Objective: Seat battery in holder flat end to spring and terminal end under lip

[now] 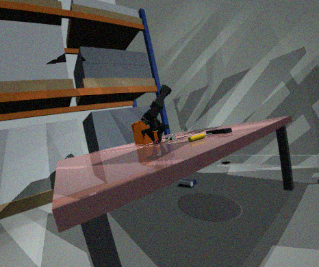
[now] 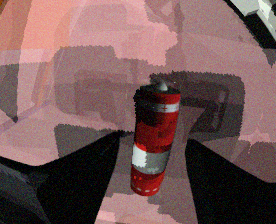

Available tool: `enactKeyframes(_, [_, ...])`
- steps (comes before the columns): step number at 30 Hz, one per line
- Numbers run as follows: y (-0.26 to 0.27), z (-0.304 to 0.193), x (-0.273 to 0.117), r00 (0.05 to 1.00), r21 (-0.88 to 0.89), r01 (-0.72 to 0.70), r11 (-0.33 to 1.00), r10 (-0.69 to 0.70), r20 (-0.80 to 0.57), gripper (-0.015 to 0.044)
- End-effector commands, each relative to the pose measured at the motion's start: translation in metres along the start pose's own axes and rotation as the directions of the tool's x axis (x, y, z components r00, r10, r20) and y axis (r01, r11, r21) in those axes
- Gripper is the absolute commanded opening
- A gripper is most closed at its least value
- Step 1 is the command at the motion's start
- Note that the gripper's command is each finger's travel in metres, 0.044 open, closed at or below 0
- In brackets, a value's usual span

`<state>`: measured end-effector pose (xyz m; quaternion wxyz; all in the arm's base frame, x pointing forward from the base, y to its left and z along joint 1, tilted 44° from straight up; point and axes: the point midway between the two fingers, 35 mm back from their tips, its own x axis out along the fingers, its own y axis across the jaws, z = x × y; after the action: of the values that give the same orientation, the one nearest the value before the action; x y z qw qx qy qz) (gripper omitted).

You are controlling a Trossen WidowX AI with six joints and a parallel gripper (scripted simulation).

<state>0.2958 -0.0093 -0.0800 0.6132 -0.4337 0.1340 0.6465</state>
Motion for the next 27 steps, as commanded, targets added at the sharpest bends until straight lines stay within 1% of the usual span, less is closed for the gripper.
enactKeyframes(1, [0.001,0.001,0.003,1.000,0.009,0.002,1.000,-0.002,0.008,0.0154])
enactKeyframes(3, [0.001,0.001,0.003,1.000,0.009,0.002,1.000,-0.002,0.008,0.0101])
enactKeyframes(8, [0.001,0.001,0.003,1.000,0.009,0.002,1.000,-0.002,0.008,0.0070])
enactKeyframes(12, [0.001,0.000,0.001,1.000,0.009,0.001,1.000,-0.002,0.007,0.0070])
enactKeyframes(14, [0.001,0.000,-0.009,1.000,0.009,0.001,1.000,-0.001,0.006,0.0070])
enactKeyframes(18, [0.001,-0.001,-0.042,1.000,0.009,0.000,1.000,0.000,0.005,0.0070])
enactKeyframes(23, [0.001,0.000,-0.048,1.000,0.016,0.000,1.000,-0.001,0.005,0.0070])
enactKeyframes(27, [-0.003,0.007,-0.050,1.000,0.162,-0.001,0.987,0.000,0.004,0.0070])
